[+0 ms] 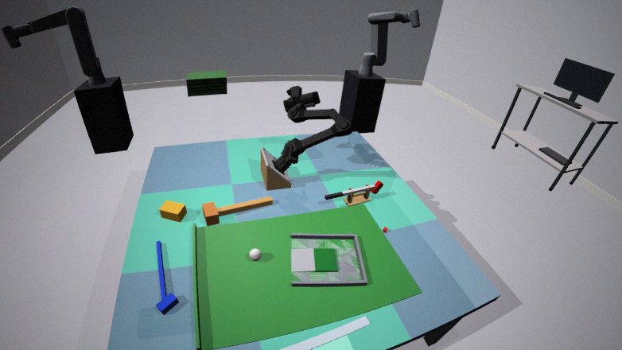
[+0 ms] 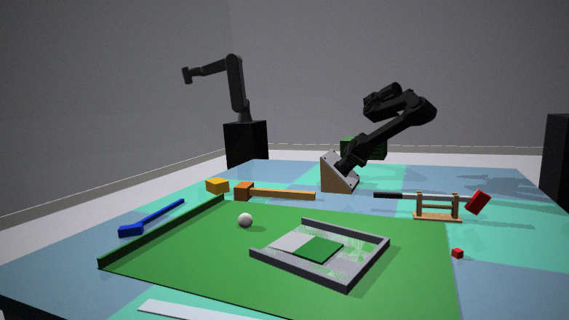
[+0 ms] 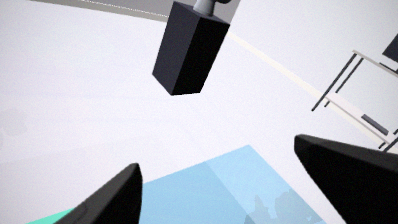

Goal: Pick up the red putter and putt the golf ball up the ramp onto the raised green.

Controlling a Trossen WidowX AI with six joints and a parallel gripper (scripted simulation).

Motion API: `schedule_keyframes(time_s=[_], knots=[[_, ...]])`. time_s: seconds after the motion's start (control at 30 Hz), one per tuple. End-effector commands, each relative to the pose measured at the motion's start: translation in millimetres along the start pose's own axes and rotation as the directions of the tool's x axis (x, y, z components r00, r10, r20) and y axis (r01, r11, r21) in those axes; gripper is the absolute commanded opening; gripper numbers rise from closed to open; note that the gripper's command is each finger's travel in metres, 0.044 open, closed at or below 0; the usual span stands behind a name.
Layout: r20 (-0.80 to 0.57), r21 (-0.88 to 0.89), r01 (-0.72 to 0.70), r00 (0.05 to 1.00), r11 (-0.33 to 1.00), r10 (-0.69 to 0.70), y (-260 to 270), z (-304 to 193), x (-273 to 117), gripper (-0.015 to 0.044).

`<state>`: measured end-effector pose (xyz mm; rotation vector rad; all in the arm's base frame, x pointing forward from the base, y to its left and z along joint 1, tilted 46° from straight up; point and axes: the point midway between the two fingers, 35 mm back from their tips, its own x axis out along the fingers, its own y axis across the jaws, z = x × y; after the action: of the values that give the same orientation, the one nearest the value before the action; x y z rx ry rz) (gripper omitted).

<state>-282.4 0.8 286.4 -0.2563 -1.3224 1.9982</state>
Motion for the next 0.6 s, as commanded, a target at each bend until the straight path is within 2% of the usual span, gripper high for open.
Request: schedule_keyframes(time_s=[0.0,0.1,0.27,0.4,0.57], knots=[[0.006,0.002,-0.003,1.0,1.0,0.003,1,1,-1,0.0426],[0.095,0.01,-0.051,0.994,0.999,0.049,9,22,-15,0.044],[0.302,-0.104,-0.123,0.942,0.987,0.149,28,67,-45,0.044],[0.445,-0.202,-0.152,0.866,0.967,0.229,39,96,-80,0.044],[0.607,-0.323,-0.154,0.723,0.934,0.33,56,128,-127,0.044]])
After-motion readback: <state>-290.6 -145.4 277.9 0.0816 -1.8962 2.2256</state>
